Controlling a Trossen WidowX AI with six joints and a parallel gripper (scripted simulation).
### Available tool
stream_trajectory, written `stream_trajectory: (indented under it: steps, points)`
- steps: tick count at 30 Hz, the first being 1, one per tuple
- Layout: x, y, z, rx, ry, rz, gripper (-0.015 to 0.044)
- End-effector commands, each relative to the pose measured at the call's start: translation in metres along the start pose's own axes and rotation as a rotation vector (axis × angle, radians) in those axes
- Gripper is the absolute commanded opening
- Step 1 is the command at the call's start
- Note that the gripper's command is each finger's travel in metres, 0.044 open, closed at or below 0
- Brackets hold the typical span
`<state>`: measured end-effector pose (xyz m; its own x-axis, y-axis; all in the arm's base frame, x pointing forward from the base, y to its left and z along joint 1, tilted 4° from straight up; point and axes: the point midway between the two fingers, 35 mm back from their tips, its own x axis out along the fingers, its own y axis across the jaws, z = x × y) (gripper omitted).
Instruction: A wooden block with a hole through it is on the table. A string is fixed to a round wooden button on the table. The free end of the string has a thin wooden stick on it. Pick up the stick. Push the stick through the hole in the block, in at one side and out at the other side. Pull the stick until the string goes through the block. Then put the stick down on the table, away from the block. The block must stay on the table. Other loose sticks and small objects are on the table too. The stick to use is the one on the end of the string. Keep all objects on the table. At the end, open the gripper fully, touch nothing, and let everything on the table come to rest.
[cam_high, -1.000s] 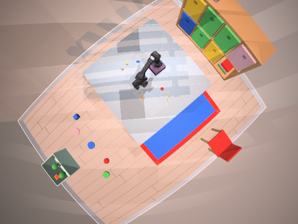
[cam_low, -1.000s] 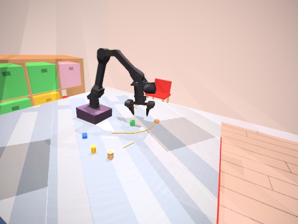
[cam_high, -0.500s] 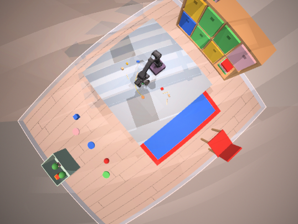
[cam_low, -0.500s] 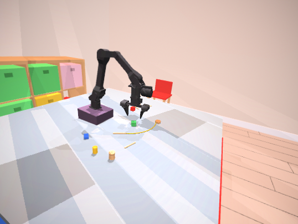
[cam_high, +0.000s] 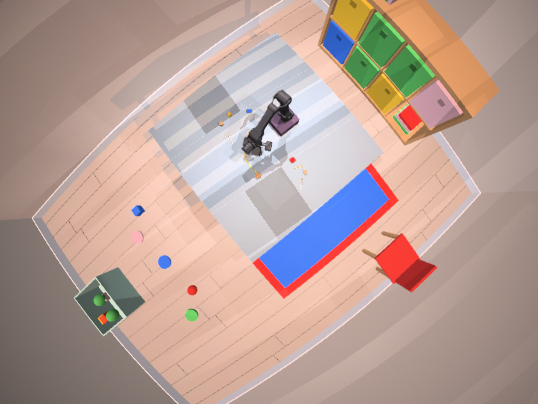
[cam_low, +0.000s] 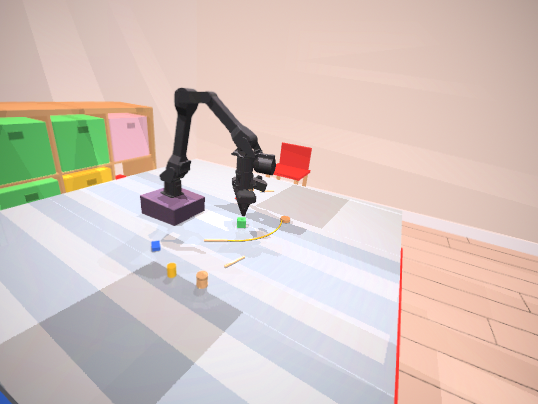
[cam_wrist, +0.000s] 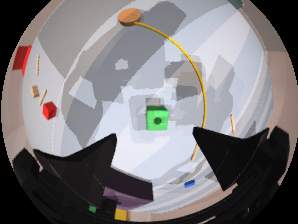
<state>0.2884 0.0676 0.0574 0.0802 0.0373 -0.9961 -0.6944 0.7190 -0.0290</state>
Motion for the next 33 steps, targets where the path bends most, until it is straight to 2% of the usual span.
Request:
stream_trajectory:
  steps: [1, 9, 12, 27, 33]
  points:
    - [-0.0075, -0.0038, 0.0014, 0.608, -0.010, -0.009, 0.0440]
    - [-0.0129, -0.0061, 0.0011, 1.407, -0.013, -0.005, 0.0440]
    - [-0.0144, -0.0067, 0.0010, 1.624, -0.014, -0.003, 0.0440]
    - [-0.0146, -0.0068, 0.0009, 1.656, -0.014, -0.003, 0.0440]
    - [-0.0146, -0.0068, 0.0009, 1.656, -0.014, -0.003, 0.0282]
